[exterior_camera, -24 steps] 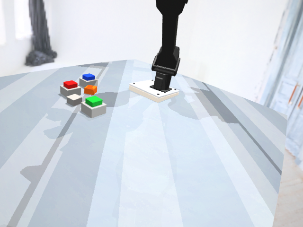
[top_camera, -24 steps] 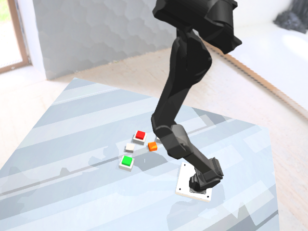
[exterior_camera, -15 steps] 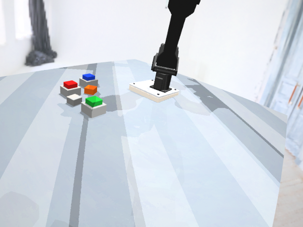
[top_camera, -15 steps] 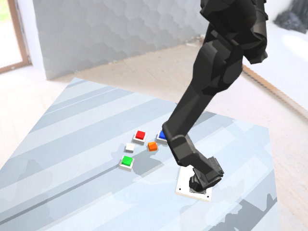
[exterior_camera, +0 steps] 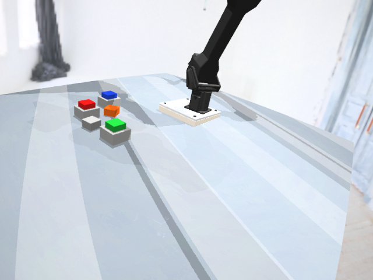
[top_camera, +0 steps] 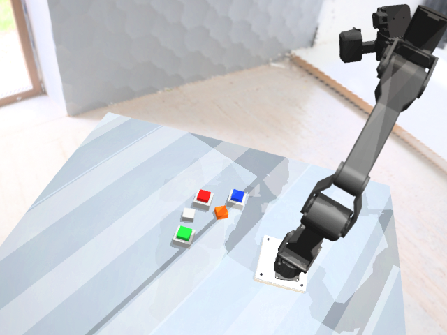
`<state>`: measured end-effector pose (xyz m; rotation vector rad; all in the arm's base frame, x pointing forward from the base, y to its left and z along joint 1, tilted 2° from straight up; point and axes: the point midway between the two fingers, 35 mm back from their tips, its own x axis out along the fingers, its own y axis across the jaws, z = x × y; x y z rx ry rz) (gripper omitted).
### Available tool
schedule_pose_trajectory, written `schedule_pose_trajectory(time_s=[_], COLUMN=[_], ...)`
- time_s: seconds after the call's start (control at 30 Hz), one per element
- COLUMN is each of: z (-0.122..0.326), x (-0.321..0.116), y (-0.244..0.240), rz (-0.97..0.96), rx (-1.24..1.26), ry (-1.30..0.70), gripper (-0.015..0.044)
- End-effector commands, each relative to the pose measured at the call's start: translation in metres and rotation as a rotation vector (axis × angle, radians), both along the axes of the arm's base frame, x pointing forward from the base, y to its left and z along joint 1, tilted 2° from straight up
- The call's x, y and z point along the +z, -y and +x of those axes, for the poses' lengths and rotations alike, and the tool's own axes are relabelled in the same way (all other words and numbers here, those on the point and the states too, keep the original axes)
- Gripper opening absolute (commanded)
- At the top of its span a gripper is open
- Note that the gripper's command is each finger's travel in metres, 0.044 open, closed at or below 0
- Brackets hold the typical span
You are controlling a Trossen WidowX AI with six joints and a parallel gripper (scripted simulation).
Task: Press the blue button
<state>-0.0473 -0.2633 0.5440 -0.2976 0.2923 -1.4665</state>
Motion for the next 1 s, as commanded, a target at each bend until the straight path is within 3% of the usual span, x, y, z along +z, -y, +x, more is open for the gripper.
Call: schedule_pose_trajectory(time_s=[0.0, 0.17, 0.33, 0.5, 0.67, 0.77, 0.93, 0.97], z=[0.020, 0.064, 0.118, 0.168, 0.199, 0.202, 0.202, 0.202], x=[-0.062, -0.148, -0.234, -0.317, -0.389, -0.407, -0.407, -0.409], y=[0.039, 0.070, 0.069, 0.036, -0.025, -0.046, -0.046, -0.046], rz=[0.201, 0.482, 0.763, 1.038, 1.298, 1.366, 1.366, 1.366], rx=[0.084, 0.208, 0.349, 0.509, 0.687, 0.741, 0.741, 0.741], ry=[0.017, -0.031, -0.166, -0.396, -0.748, -0.877, -0.878, -0.878], gripper=[0.0400, 0.0400, 0.0400, 0.0400, 0.0400, 0.0400, 0.0400, 0.0374])
